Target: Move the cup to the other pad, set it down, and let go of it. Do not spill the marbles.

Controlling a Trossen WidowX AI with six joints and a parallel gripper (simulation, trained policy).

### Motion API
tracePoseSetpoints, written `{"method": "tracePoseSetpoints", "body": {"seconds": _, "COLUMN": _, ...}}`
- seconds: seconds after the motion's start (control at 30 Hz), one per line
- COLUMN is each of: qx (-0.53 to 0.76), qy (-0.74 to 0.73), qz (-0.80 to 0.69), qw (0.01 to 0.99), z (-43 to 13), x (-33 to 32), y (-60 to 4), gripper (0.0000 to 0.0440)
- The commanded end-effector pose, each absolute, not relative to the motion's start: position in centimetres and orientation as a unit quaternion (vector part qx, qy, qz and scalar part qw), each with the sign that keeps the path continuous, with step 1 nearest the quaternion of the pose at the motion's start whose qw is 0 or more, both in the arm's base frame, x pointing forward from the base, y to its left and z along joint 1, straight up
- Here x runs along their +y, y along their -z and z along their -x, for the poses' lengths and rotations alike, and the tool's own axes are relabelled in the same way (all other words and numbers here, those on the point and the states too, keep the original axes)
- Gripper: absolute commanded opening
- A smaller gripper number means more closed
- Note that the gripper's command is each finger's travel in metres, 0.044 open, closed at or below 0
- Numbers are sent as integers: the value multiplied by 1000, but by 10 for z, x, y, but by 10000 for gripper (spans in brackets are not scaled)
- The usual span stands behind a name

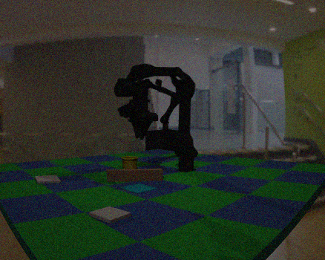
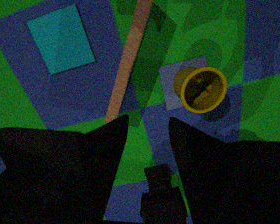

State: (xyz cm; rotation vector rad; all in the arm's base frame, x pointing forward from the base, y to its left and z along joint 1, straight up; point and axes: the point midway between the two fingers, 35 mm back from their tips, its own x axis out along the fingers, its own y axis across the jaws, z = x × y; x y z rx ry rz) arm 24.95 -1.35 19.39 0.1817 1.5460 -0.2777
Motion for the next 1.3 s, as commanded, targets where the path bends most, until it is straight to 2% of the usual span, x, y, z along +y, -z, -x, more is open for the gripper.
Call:
{"method": "tracePoseSetpoints", "body": {"seconds": 0.0, "qx": 701, "qy": 129, "qz": -80, "qw": 697, "z": -249, "x": -17, "y": -189, "gripper": 172}}
{"method": "tracePoseSetpoints", "body": {"seconds": 1.27, "qx": 749, "qy": 132, "qz": -69, "qw": 646, "z": -246, "x": -59, "y": -123, "gripper": 205}}
